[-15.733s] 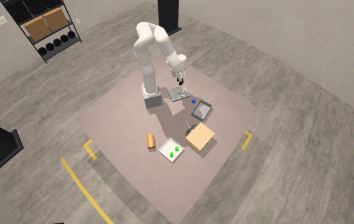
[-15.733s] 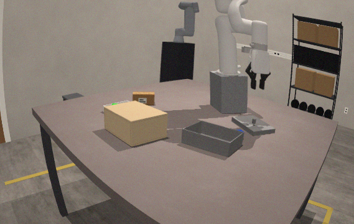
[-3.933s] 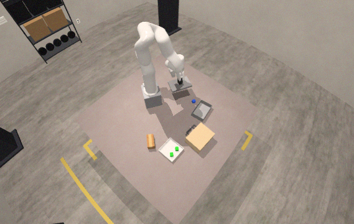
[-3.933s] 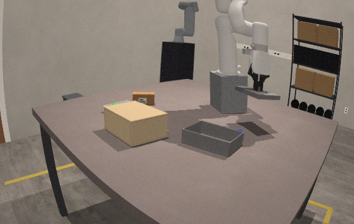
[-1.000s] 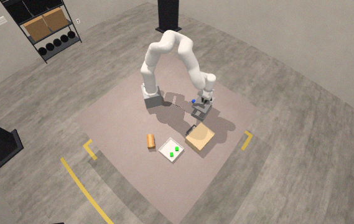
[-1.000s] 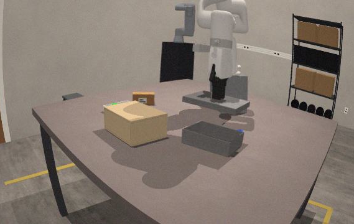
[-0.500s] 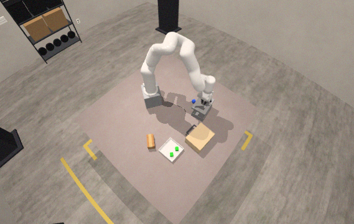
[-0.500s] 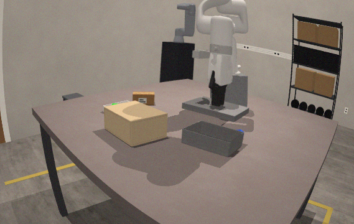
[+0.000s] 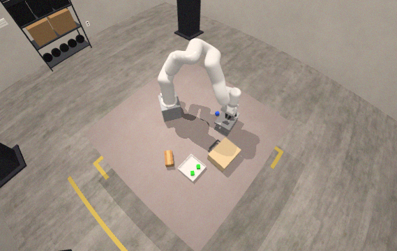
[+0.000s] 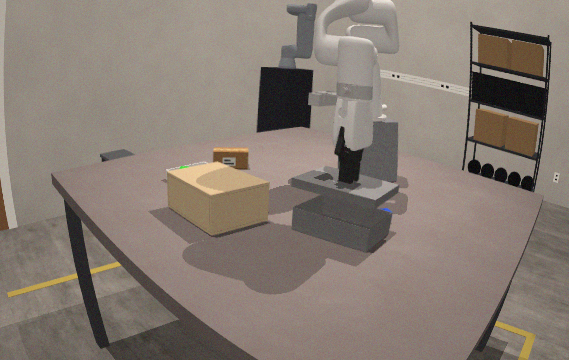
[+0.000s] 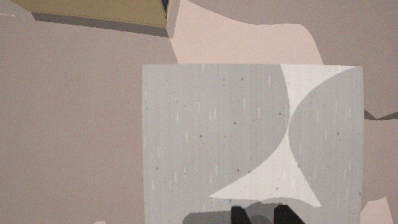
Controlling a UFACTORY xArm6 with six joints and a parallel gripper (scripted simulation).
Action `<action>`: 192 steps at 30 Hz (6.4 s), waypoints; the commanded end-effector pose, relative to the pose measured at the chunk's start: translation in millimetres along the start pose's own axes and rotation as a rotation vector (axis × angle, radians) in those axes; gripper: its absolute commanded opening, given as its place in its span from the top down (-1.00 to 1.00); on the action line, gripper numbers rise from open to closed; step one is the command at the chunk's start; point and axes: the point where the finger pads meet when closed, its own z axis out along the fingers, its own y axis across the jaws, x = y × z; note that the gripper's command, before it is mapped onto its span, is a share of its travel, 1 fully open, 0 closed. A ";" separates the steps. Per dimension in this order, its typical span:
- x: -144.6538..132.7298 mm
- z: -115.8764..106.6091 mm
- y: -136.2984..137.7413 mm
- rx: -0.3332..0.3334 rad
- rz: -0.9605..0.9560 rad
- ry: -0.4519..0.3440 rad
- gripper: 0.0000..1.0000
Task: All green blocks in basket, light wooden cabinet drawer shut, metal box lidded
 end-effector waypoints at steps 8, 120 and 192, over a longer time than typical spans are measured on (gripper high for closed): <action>-0.9 10.6 -2.5 0.005 0.000 -0.002 1.00; -1.7 29.0 -4.4 0.005 0.001 -0.002 1.00; -1.7 56.8 -4.5 0.005 0.001 -0.002 1.00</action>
